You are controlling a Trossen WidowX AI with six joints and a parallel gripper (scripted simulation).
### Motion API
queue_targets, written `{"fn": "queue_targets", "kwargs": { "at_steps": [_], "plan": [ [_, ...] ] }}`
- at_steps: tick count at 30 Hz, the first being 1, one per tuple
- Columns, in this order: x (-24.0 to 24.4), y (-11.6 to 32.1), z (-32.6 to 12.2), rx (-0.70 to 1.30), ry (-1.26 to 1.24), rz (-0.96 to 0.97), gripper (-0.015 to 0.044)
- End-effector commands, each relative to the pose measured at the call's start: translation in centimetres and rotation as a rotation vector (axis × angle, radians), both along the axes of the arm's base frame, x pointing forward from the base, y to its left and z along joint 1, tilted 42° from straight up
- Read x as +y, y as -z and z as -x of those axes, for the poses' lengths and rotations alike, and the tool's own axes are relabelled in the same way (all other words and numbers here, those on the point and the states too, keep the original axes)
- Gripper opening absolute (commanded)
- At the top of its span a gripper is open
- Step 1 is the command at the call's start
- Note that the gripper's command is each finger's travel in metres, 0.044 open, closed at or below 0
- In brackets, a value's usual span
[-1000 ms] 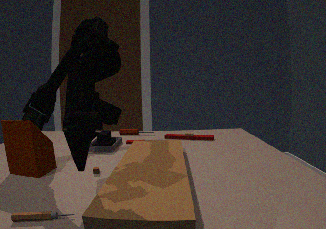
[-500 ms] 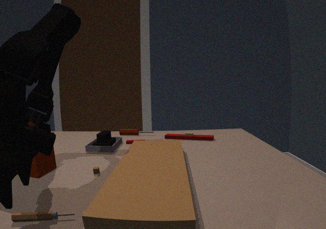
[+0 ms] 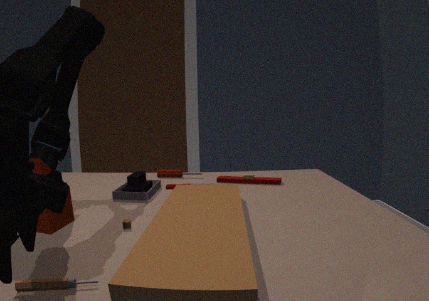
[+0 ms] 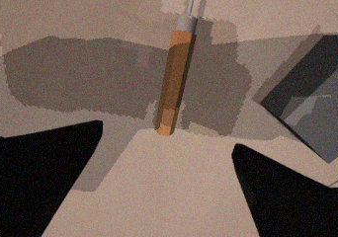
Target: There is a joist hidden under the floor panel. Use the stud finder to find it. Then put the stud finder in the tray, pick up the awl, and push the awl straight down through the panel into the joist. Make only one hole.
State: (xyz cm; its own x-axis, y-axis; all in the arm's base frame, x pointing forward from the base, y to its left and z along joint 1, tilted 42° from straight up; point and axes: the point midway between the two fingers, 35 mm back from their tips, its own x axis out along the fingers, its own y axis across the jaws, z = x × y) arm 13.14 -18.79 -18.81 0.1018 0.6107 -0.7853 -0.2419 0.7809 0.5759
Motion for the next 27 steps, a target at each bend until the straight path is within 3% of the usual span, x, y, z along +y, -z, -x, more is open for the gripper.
{"fn": "queue_targets", "kwargs": {
  "at_steps": [1, 23, 27],
  "plan": [
    [0.6, 0.6, -0.1, 0.002, 0.005, -0.007, 0.0440],
    [2.7, 2.9, -0.6, 0.001, 0.005, -0.009, 0.0440],
    [2.7, 2.9, -0.6, 0.001, 0.005, -0.009, 0.0335]
  ]
}}
